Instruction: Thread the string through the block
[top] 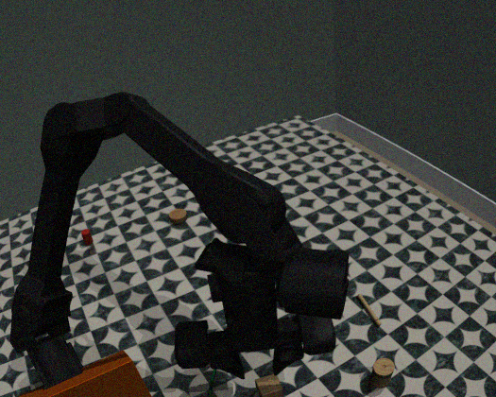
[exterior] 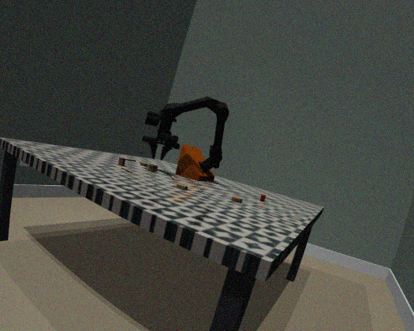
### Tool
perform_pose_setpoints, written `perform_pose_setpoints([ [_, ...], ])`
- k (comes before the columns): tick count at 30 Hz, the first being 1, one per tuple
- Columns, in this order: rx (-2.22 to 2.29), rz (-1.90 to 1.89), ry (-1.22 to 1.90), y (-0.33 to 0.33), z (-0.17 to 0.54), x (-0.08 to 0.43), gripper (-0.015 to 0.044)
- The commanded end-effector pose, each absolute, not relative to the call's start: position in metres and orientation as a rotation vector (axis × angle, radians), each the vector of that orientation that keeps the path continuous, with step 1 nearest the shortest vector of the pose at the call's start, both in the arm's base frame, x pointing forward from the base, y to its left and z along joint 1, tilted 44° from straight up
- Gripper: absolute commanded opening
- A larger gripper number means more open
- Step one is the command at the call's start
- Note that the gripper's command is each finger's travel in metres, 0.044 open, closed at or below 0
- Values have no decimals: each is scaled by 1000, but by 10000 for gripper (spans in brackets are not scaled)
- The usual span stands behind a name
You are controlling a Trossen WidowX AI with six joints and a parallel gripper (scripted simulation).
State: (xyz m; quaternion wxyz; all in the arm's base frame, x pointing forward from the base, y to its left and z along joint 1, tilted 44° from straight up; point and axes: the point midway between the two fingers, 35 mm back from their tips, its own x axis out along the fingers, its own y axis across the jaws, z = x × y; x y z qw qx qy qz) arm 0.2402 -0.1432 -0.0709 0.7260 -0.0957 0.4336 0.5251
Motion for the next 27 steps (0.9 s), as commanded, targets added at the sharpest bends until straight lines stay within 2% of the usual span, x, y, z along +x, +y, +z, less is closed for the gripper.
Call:
perform_pose_setpoints([
  [1,-211,1158,956,-143,-71,240,112],
  [5,-211,1158,956,-143,-71,240,7],
  [6,-211,1158,956,-143,-71,240,0],
  [23,-211,1158,956,-143,-71,240,0],
  [27,-211,1158,956,-143,-71,240,105],
])
